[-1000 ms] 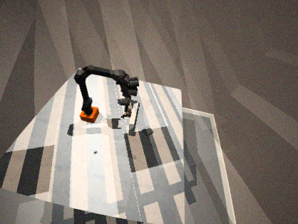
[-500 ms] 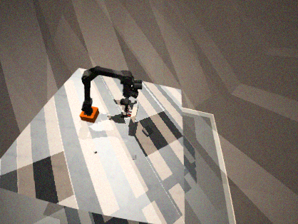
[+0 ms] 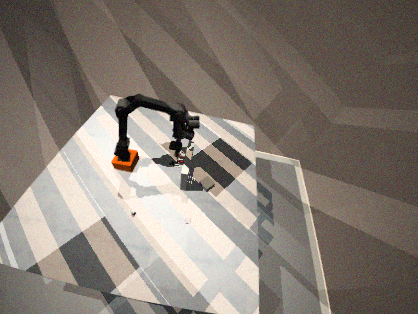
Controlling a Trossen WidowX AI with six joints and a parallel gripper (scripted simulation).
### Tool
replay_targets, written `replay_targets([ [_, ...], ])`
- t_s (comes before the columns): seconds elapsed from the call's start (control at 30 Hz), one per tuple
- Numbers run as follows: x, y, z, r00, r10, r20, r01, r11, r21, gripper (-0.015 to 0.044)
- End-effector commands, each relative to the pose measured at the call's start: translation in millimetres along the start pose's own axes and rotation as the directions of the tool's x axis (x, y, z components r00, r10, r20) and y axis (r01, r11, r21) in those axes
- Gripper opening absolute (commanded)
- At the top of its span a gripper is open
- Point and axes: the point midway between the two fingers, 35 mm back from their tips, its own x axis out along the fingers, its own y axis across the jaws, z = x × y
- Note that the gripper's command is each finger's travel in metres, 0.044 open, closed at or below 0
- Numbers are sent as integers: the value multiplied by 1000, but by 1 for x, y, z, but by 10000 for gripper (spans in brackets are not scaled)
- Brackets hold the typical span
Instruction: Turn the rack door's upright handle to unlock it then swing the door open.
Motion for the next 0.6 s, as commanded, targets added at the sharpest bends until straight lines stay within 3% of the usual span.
replay_targets([
  [0.0, 8, -1, -1, 1000, -3, -5, 3, 1000, 4, 299],
  [0.57, 36, -1, -2, 1000, -3, -5, 3, 1000, 4, 299],
])
